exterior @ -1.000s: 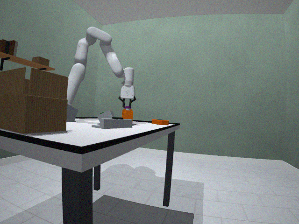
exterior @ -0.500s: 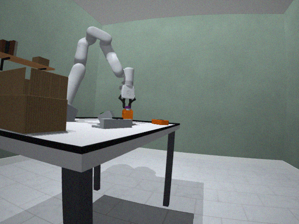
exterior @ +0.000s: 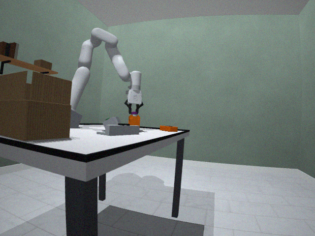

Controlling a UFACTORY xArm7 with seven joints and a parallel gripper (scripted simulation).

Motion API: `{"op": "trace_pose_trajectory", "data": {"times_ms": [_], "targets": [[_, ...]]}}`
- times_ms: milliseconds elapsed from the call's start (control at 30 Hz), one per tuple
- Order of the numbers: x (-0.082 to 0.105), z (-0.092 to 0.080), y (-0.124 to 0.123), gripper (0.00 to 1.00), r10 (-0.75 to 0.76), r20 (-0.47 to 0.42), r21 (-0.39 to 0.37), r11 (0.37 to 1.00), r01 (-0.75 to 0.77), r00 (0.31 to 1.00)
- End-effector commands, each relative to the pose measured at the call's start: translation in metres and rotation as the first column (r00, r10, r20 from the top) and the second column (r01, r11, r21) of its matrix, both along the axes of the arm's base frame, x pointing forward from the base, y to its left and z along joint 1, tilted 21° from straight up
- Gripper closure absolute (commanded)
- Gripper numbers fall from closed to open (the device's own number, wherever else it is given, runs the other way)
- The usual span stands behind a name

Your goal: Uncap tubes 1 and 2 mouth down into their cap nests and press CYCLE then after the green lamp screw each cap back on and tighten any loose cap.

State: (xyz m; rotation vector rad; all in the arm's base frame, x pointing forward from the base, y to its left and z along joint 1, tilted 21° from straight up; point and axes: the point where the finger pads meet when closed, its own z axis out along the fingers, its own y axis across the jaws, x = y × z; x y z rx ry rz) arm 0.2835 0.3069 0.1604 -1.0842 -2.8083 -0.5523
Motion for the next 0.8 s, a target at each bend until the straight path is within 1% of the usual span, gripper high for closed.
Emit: {"op": "trace_pose_trajectory", "data": {"times_ms": [0, 400, 667, 700, 767], "targets": [[0.0013, 0.0035, -0.0002, 0.54, -0.218, -0.082, 0.006, 0.976, 0.219, 0.973], [0.0013, 0.0081, -0.0022, 0.54, -0.218, -0.082, 0.006, 0.976, 0.219, 0.973], [0.0014, 0.0082, -0.0023, 0.54, -0.218, -0.082, 0.006, 0.976, 0.219, 0.973], [0.0013, 0.0082, -0.0023, 1.00, -0.218, -0.082, 0.006, 0.976, 0.219, 0.973], [0.0014, 0.0081, -0.0022, 1.00, -0.217, -0.082, 0.006, 0.976, 0.219, 0.973]]}}
